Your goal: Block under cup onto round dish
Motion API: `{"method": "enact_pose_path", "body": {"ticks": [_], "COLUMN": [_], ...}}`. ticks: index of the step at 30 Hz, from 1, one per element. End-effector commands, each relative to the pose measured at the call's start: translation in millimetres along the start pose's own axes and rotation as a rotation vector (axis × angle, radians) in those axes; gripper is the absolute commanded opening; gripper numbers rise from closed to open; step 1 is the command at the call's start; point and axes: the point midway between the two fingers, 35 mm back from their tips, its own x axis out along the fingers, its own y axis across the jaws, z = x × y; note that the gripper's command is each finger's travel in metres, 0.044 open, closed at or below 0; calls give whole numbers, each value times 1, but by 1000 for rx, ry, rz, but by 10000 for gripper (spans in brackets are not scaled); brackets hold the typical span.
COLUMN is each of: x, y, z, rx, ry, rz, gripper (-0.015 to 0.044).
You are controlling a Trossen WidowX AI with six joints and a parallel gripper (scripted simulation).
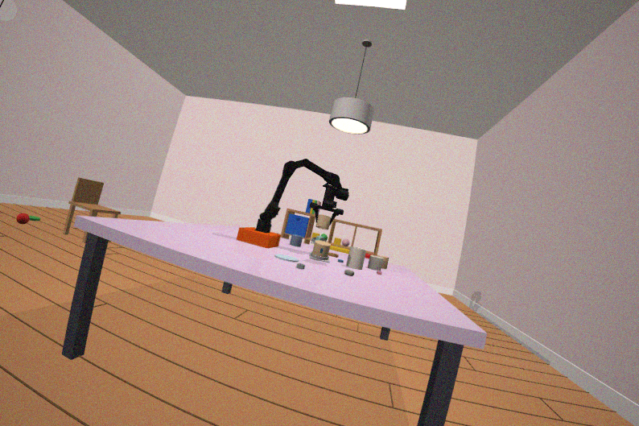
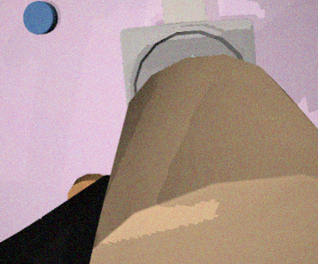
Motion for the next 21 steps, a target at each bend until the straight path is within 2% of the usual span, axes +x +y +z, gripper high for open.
{"method": "enact_pose_path", "body": {"ticks": [1,21], "x": [4,59], "y": [0,-15], "z": [-5,-76], "rx": [1,5], "ry": [1,11], "rz": [0,2], "gripper": [0,0]}}
